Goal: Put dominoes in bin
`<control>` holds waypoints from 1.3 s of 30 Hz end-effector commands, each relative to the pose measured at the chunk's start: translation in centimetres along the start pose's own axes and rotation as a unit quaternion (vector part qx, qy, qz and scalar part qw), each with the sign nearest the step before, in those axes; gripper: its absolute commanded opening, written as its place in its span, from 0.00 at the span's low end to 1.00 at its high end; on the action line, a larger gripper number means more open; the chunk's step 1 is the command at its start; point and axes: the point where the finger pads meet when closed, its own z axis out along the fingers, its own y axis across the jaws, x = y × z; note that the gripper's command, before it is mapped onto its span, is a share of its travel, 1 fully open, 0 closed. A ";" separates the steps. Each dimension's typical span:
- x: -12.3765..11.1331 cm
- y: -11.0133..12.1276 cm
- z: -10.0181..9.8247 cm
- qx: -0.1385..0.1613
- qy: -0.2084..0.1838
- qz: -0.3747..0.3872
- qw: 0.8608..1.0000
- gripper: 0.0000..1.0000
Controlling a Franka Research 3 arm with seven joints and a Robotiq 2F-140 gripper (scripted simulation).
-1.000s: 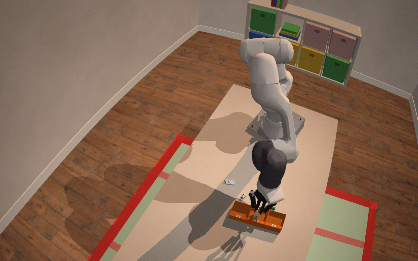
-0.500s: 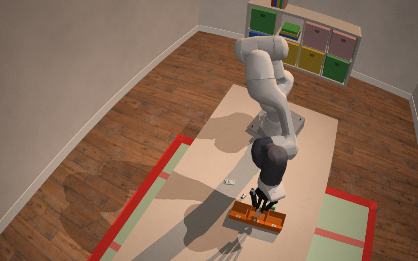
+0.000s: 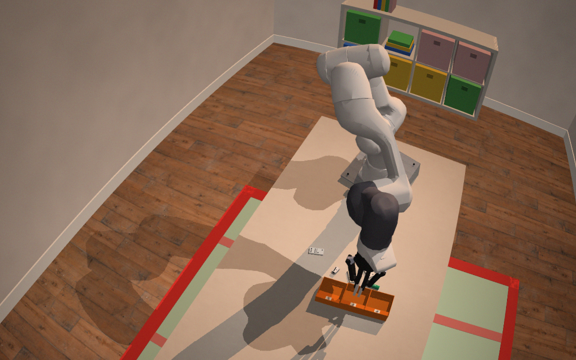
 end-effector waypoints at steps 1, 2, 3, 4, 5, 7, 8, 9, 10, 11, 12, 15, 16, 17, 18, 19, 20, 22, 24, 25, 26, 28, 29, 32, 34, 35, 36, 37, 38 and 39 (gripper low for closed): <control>-0.5 0.6 -0.3 -0.010 -0.007 0.009 1.000 0.05; -0.5 0.6 -0.3 -0.010 -0.007 0.009 1.000 0.05; -0.5 0.6 -0.3 -0.010 -0.007 0.009 1.000 0.05; -0.5 0.6 -0.3 -0.010 -0.007 0.009 1.000 0.05; -0.5 0.6 -0.3 -0.010 -0.007 0.009 1.000 0.05; -0.5 0.6 -0.3 -0.010 -0.007 0.009 1.000 0.05; -0.5 0.6 -0.3 -0.010 -0.007 0.009 1.000 0.05; -0.5 0.6 -0.3 -0.010 -0.007 0.009 1.000 0.05; -0.5 0.6 -0.3 -0.010 -0.007 0.009 1.000 0.05; -0.5 0.6 -0.3 -0.010 -0.007 0.009 1.000 0.05; -0.5 0.6 -0.3 -0.010 -0.007 0.009 1.000 0.05; -0.6 -0.9 -0.3 -0.010 -0.007 0.009 1.000 0.05; -0.7 -1.4 -0.3 -0.010 -0.007 0.009 1.000 0.05; -0.7 -1.9 -0.3 -0.010 -0.007 0.009 1.000 0.05; -0.8 -2.4 -0.3 -0.010 -0.007 0.009 1.000 0.05; -0.8 -2.4 -0.3 -0.010 -0.007 0.009 1.000 0.05; -0.8 -2.4 -0.3 -0.010 -0.007 0.009 1.000 0.05; -0.8 -3.4 -0.2 -0.010 -0.007 0.009 1.000 0.05; -0.9 -4.4 -0.2 -0.010 -0.007 0.009 1.000 0.05; -1.0 -4.9 -0.2 -0.010 -0.007 0.009 1.000 0.05; -1.0 -5.4 -0.2 -0.010 -0.007 0.009 1.000 0.05; -1.1 -6.4 -0.2 -0.010 -0.007 0.009 1.000 0.05; -1.1 -6.9 -0.2 -0.010 -0.007 0.009 1.000 0.05; -1.2 -7.8 -0.2 -0.010 -0.007 0.009 1.000 0.05; -1.2 -7.8 -0.2 -0.010 -0.007 0.009 1.000 0.05; -1.2 -7.8 -0.2 -0.010 -0.007 0.009 1.000 0.05; -1.2 -7.8 -0.2 -0.010 -0.007 0.009 1.000 0.05; -1.2 -7.8 -0.2 -0.010 -0.007 0.009 1.000 0.05; -1.2 -7.8 -0.2 -0.010 -0.007 0.009 1.000 0.05; -1.2 -7.8 -0.2 -0.010 -0.007 0.009 1.000 0.05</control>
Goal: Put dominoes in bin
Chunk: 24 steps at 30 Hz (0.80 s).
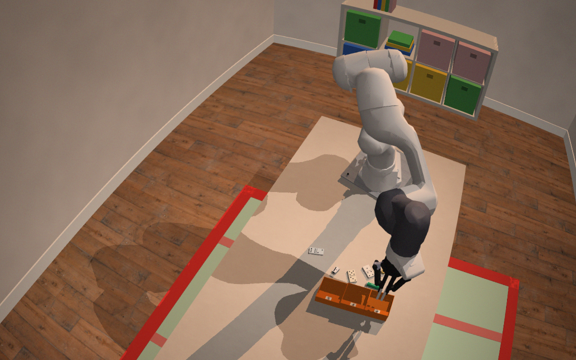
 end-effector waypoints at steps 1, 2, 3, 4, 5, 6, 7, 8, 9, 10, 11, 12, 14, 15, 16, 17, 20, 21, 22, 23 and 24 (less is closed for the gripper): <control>0.2 -0.1 -0.1 0.003 0.001 0.009 1.000 0.05; 0.2 -0.1 -0.1 0.003 0.001 0.009 1.000 0.05; 0.2 -0.2 0.2 0.003 0.001 0.009 1.000 0.05; 0.2 -0.2 0.5 0.003 0.001 0.009 1.000 0.05; 0.2 -0.2 0.7 0.003 0.001 0.009 1.000 0.05; 0.2 -0.2 1.0 0.003 0.001 0.009 1.000 0.05; 0.2 -0.2 1.3 0.003 0.001 0.009 1.000 0.05; 0.2 -0.2 1.5 0.003 0.001 0.009 1.000 0.05; 0.2 -0.2 1.8 0.003 0.001 0.009 1.000 0.05; 0.2 -0.2 2.1 0.003 0.001 0.009 1.000 0.05; 0.2 -0.2 2.3 0.003 0.001 0.009 1.000 0.05; 0.2 -0.2 2.6 0.003 0.001 0.009 1.000 0.05; 0.2 -0.2 2.9 0.003 0.001 0.009 1.000 0.05; 0.2 -0.2 2.9 0.003 0.001 0.009 1.000 0.05; 0.2 -0.2 3.1 0.003 0.001 0.009 1.000 0.05; 0.2 -0.2 3.4 0.003 0.001 0.009 1.000 0.05; 0.2 -0.2 4.2 0.003 0.001 0.009 1.000 0.05; 0.2 -0.2 4.5 0.003 0.001 0.009 1.000 0.05; 0.2 -0.2 4.7 0.003 0.001 0.009 1.000 0.05; 0.2 -0.2 5.0 0.003 0.001 0.009 1.000 0.05; 0.2 -0.2 5.2 0.003 0.001 0.009 1.000 0.05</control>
